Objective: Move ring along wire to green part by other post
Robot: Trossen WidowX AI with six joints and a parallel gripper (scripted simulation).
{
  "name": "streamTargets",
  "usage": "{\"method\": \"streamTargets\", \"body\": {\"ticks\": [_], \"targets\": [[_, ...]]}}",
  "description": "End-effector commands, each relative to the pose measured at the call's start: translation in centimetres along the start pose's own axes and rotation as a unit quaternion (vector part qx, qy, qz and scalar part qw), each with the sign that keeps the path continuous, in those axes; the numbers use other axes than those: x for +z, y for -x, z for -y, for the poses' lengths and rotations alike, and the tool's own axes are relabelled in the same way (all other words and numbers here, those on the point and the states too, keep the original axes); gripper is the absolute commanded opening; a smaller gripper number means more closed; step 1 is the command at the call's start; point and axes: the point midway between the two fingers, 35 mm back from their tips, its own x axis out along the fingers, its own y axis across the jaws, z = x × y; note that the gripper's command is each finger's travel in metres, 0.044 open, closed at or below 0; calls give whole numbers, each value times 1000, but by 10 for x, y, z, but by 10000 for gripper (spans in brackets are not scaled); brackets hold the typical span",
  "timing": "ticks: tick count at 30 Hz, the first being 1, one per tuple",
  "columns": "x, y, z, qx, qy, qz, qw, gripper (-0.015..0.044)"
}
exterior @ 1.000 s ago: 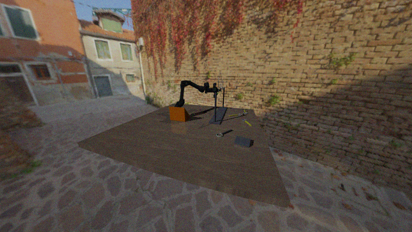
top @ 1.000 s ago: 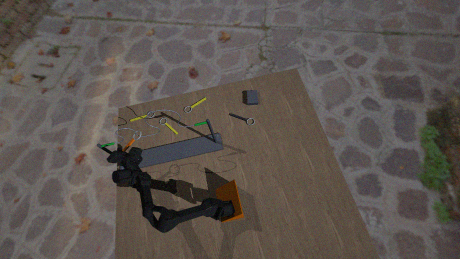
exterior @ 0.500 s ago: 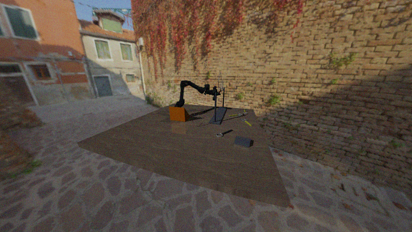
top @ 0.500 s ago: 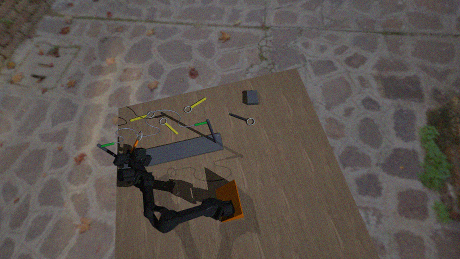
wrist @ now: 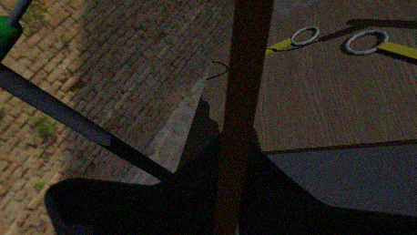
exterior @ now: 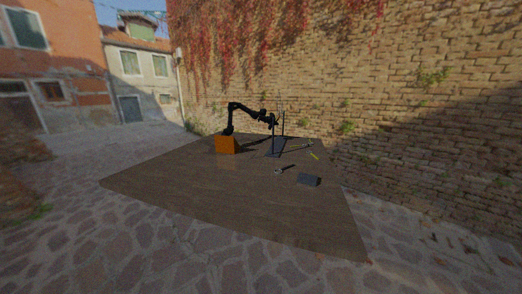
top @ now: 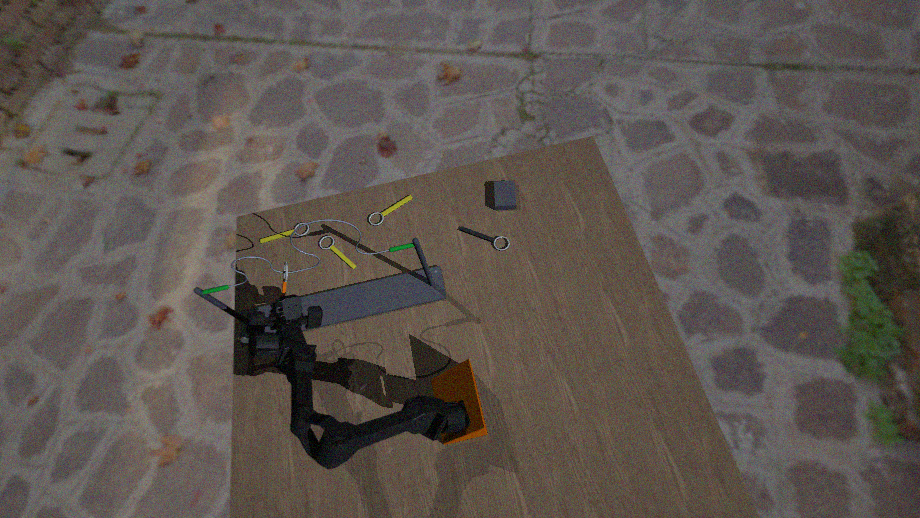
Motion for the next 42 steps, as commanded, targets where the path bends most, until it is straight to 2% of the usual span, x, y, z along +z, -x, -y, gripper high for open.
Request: {"method": "streamTargets", "body": {"ticks": [1,19,42], "targets": [[-1,4,17,-27,46,-9,999,-150],[12,18,67,-106,185,-27,977,-150],[27,30,98,-134,233,-32,963,-150]]}}
